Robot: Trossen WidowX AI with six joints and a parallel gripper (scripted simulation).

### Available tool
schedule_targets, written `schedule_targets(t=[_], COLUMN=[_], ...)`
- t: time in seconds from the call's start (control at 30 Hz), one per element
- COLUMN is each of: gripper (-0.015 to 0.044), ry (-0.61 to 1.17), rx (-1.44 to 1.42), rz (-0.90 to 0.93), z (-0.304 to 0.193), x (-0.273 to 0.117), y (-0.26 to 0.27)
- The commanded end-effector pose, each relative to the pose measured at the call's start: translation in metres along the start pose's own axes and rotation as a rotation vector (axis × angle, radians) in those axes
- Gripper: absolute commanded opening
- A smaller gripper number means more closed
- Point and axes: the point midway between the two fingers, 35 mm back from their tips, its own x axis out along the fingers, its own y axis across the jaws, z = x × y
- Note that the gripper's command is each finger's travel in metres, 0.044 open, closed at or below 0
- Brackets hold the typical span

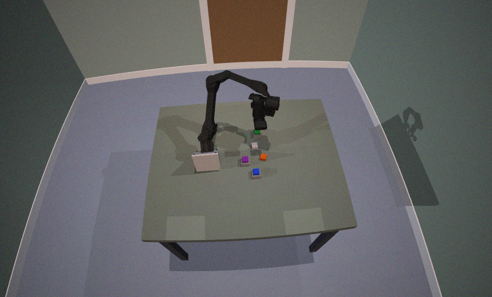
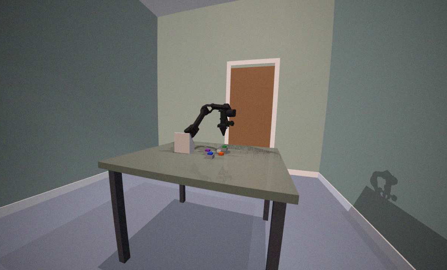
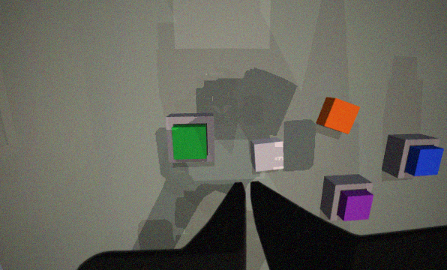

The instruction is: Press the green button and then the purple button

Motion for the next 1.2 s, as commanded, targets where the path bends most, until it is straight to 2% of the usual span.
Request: schedule_targets(t=[0.0, 0.13, 0.23, 0.4, 0.57, 1.17], gripper=[0.0020, 0.0020, 0.0020, 0.0020, 0.0020, 0.0020], ry=[0.018, 0.025, 0.026, 0.027, 0.026, 0.025], rx=[0.044, 0.041, 0.036, 0.036, 0.035, 0.035], rz=[-0.014, 0.001, 0.018, 0.018, 0.020, 0.021], z=[-0.024, -0.066, -0.086, -0.087, -0.088, -0.088], x=[0.001, 0.003, 0.007, 0.009, 0.066, 0.091], y=[-0.066, -0.126, -0.144, -0.145, -0.143, -0.142])
